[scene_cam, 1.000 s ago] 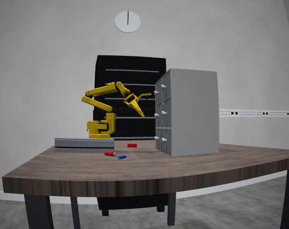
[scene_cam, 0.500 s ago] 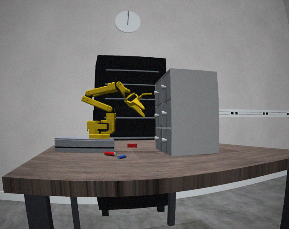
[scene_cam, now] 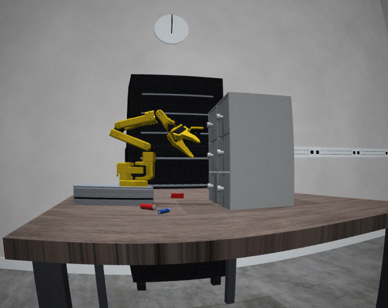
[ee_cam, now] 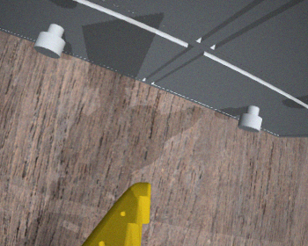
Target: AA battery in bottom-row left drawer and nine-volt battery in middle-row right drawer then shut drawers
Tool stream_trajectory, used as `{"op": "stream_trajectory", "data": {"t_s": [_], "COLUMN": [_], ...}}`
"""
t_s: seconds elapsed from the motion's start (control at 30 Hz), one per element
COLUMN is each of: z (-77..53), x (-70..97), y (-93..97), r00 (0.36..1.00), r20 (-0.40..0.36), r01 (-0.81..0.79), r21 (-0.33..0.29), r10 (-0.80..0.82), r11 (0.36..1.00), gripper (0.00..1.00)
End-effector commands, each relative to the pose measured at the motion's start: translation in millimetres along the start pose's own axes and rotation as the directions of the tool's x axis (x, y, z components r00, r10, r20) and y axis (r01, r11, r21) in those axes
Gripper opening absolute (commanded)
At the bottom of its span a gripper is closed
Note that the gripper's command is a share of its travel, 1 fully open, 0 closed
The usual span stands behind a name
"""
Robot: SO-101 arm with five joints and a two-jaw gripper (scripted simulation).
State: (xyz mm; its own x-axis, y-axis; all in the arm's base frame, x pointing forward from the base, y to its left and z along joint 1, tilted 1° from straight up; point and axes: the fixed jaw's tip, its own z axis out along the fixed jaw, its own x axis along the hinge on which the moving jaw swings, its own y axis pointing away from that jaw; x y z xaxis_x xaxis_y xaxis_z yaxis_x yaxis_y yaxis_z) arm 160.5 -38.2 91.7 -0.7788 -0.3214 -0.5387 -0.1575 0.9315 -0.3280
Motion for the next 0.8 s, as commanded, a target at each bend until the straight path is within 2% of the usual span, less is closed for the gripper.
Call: {"op": "stream_trajectory", "data": {"t_s": [0.0, 0.33, 0.77], "z": [-1.0, -1.0, -1.0], "x": [-2.6, -1.5, -0.1], "y": [0.3, 0.8, 1.1], "r00": [0.994, 0.953, 0.822], "r20": [0.021, 0.022, 0.025], "r01": [0.106, 0.301, 0.569], "r21": [0.005, 0.007, 0.011], "r10": [-0.106, -0.301, -0.569], "r11": [0.994, 0.954, 0.822], "gripper": [0.50, 0.50, 0.50]}}
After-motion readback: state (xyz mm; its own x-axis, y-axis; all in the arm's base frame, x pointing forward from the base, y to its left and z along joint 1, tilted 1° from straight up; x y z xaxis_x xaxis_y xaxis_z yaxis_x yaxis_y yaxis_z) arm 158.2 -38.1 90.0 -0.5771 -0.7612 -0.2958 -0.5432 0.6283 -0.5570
